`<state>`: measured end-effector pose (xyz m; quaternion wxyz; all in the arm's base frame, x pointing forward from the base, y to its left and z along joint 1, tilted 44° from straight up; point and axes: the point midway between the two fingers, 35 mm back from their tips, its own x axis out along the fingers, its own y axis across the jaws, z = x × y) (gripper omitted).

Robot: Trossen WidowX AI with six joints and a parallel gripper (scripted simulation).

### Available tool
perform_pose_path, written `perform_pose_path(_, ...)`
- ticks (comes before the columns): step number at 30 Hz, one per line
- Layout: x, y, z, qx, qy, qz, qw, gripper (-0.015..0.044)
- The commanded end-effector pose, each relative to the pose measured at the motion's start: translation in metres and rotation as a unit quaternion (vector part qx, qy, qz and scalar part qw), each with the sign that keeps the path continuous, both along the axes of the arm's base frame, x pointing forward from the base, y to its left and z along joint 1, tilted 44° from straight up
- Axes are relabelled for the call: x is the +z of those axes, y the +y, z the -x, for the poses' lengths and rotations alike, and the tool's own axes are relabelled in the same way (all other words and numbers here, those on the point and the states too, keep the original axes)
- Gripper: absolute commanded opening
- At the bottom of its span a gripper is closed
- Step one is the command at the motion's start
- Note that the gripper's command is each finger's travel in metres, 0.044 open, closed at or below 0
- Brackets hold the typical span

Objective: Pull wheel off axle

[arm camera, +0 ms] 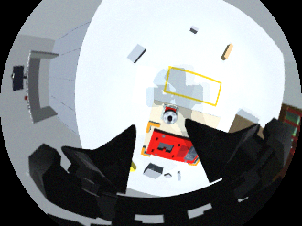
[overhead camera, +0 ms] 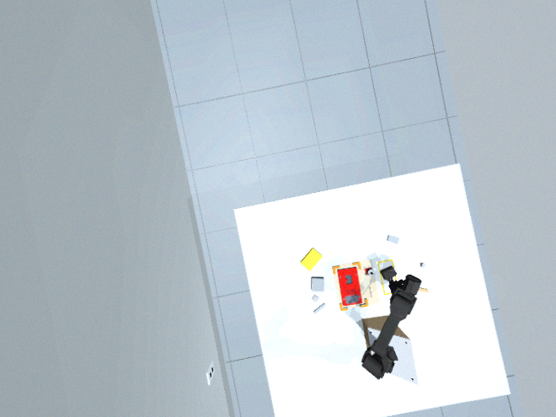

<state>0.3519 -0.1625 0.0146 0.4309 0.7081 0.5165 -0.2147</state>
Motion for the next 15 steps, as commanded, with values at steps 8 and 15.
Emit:
perform_pose_path(8, -0.021, 0.078, 0.002, -0.043, 0.158, -0.092, 0.982, 0.0300)
perform_pose_path(15, -0.029, 0.068, 0.000, -0.043, 0.158, -0.091, 0.982, 0.0300)
